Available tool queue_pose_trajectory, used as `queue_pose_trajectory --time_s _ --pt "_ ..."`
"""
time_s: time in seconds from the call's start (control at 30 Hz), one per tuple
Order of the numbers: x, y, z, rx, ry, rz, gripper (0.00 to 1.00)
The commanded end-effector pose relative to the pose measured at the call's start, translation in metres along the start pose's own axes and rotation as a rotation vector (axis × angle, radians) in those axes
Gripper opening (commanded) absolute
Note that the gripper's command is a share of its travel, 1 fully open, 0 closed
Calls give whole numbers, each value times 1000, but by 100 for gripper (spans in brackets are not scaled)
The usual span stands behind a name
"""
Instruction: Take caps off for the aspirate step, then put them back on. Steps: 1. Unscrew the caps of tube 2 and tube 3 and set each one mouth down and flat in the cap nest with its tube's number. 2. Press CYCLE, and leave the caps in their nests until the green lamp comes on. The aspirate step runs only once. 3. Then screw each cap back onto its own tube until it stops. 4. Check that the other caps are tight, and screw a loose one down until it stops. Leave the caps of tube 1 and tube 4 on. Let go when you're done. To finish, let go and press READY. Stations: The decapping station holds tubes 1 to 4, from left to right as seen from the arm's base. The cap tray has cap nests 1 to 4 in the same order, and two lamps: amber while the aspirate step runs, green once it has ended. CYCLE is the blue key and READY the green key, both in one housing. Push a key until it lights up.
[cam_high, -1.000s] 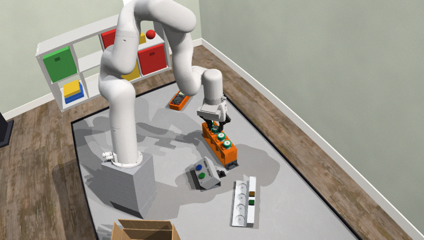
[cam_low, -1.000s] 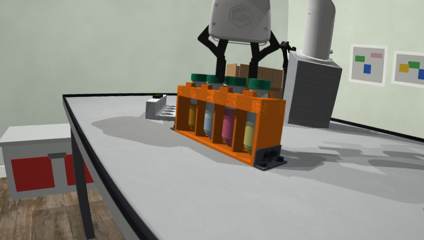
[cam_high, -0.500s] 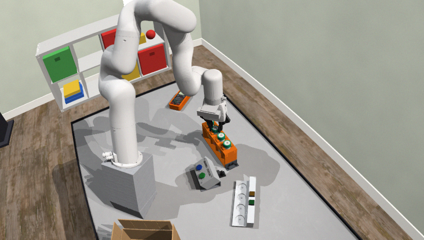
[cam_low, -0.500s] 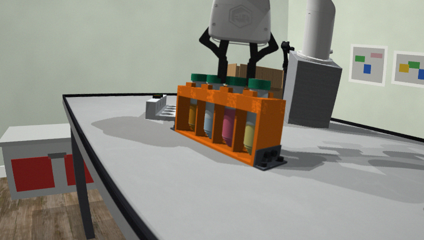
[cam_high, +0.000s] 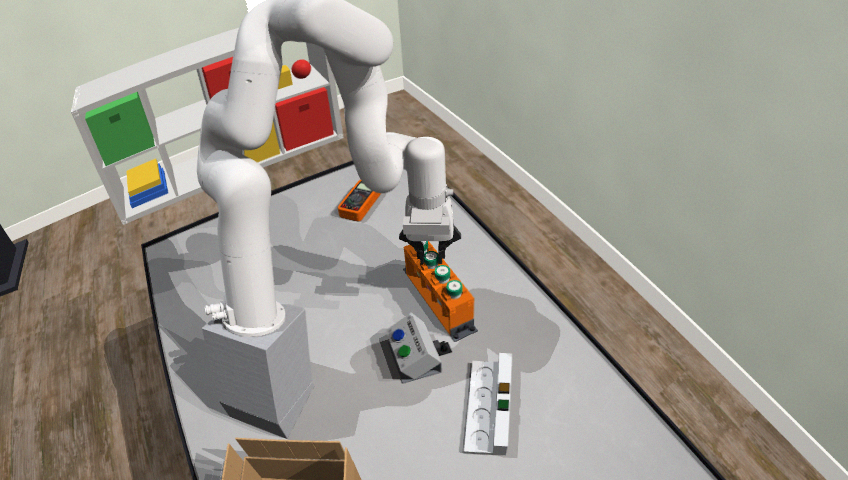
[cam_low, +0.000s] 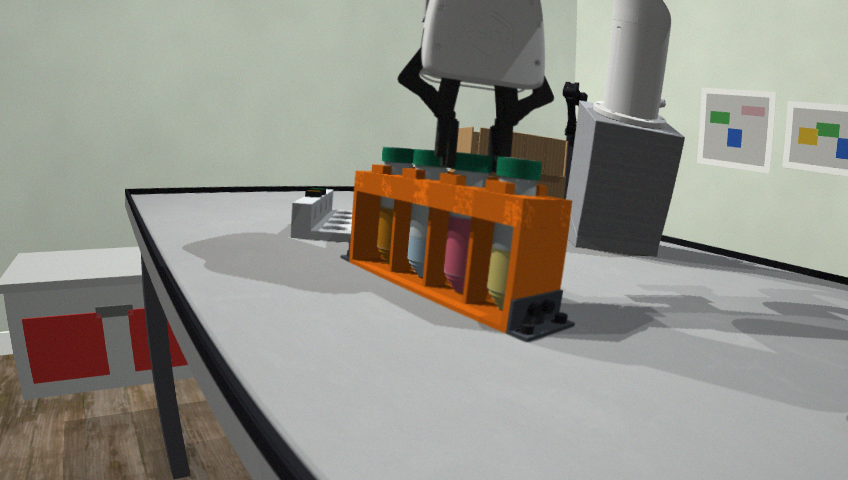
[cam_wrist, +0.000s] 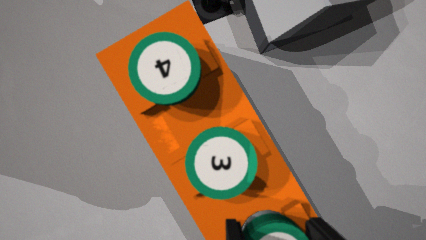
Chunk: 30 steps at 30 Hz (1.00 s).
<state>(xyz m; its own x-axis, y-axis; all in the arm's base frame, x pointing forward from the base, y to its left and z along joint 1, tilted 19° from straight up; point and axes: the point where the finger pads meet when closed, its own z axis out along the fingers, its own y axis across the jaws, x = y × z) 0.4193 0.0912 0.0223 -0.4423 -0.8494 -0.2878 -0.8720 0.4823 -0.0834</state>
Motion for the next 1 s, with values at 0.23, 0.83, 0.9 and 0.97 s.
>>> queue_pose_trajectory --time_s 0.23,0.83,0.9,0.97 --pt "0 -2 -1 10 -20 -534 0" --pt "0 -2 -2 18 -15 -1288 0" --pt "0 -2 -2 18 -15 -1309 0" --pt "0 -2 -2 18 -15 -1309 0"
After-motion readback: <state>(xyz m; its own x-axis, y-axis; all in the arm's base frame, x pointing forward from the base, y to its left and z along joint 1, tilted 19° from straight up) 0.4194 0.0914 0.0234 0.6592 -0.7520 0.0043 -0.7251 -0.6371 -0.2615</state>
